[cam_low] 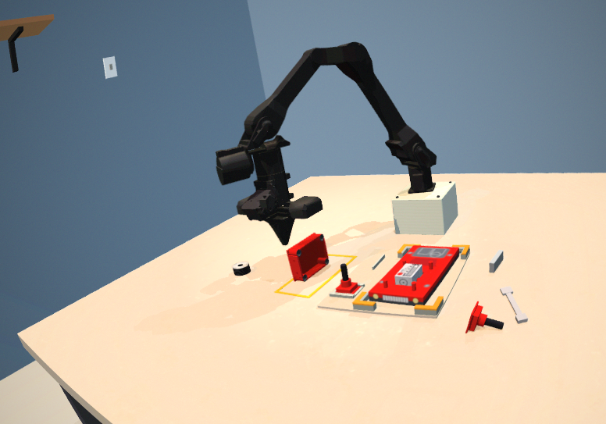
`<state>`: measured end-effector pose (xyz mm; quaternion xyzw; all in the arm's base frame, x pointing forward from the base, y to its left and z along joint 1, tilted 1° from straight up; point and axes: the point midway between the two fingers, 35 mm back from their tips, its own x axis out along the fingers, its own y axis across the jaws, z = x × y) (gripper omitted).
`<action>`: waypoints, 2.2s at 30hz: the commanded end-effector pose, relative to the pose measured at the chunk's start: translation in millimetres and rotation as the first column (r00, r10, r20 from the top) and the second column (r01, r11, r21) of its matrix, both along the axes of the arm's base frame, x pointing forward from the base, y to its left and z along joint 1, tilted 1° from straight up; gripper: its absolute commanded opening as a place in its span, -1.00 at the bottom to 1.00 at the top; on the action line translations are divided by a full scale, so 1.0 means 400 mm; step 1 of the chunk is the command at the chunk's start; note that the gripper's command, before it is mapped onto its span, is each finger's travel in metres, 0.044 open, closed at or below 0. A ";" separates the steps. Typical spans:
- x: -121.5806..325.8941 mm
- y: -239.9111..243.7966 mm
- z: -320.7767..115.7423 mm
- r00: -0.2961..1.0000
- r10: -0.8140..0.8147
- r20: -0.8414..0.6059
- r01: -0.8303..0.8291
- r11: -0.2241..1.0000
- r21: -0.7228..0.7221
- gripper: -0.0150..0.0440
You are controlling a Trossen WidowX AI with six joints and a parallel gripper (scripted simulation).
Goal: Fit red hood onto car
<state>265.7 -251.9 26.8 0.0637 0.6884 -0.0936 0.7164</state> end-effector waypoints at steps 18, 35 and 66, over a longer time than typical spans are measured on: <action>0.006 0.030 -0.032 1.000 0.001 -0.003 -0.001 1.000 0.009 -0.49; 0.018 0.069 -0.033 1.000 0.001 -0.002 -0.001 1.000 0.010 -0.49; 0.033 0.141 -0.036 1.000 0.001 -0.002 -0.001 1.000 0.012 -0.49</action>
